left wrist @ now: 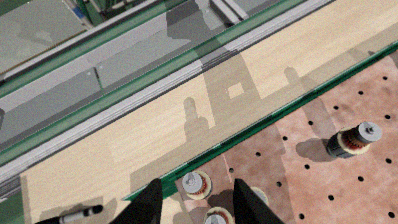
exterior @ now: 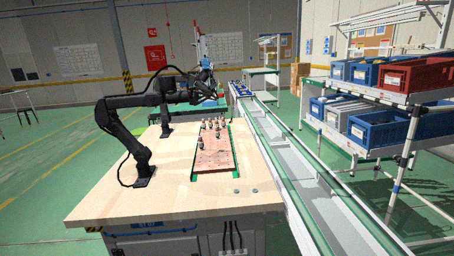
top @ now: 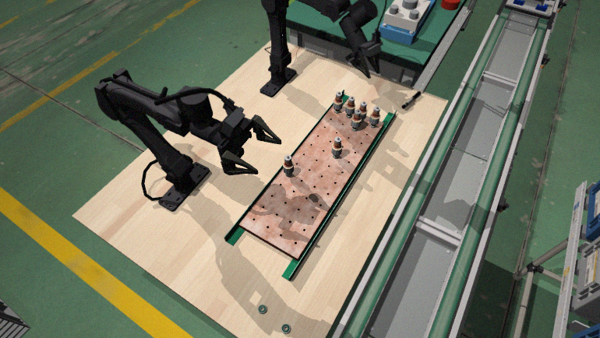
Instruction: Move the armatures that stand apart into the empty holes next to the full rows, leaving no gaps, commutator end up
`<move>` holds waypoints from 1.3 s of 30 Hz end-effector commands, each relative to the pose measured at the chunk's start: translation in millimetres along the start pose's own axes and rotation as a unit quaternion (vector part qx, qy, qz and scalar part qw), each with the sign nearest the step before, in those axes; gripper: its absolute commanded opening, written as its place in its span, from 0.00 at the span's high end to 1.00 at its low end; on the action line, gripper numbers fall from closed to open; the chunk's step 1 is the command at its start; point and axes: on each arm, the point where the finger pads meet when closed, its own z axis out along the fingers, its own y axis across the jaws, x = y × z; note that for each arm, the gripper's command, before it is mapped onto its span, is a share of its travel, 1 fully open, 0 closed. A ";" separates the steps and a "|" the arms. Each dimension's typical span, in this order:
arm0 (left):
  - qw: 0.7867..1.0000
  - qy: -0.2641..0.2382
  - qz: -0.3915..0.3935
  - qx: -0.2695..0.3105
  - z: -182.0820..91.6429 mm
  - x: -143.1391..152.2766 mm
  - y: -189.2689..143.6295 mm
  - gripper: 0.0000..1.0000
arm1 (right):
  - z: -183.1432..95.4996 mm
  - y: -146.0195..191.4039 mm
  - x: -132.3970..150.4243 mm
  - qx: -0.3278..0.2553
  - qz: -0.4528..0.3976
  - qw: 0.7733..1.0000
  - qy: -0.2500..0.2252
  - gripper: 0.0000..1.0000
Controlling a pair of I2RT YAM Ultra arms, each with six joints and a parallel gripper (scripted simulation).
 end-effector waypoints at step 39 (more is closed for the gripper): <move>0.897 -0.362 -0.145 -0.207 -177.2 -64.3 49.0 0.63 | -8.0 -2.4 -24.8 0.006 0.005 1.000 -0.025 0.00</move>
